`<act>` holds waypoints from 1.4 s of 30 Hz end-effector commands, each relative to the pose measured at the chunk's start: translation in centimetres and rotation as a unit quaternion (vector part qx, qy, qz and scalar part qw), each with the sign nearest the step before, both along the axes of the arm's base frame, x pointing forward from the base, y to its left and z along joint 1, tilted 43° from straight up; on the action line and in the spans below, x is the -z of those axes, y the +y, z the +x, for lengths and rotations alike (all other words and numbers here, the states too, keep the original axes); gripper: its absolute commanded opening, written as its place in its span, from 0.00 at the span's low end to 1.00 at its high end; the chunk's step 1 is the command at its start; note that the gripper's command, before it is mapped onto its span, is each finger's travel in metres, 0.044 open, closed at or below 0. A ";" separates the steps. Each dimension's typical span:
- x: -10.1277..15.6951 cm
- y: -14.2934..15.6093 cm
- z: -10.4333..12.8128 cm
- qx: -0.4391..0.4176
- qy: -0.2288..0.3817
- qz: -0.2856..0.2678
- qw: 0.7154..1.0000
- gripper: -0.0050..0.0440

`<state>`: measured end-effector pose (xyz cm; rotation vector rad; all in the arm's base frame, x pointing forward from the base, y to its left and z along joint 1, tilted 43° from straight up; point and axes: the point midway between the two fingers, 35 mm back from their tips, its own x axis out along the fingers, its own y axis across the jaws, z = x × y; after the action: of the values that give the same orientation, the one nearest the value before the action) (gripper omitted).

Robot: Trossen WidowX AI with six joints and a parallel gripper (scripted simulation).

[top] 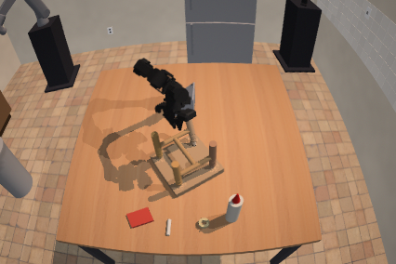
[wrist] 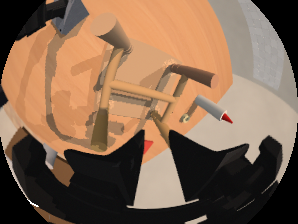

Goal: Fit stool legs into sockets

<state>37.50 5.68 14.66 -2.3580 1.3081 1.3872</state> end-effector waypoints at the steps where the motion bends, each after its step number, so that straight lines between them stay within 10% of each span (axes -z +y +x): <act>1: 0.0 0.0 0.0 0.000 0.000 0.000 1.000 0.38; 17: 0.0 0.0 0.0 0.000 0.000 0.000 1.000 0.38; 30: 0.0 0.0 0.0 0.000 0.000 0.000 1.000 1.00; 42: 0.0 0.2 -0.2 0.022 -0.019 0.008 1.000 1.00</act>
<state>37.49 5.68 14.65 -2.3482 1.3139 1.3725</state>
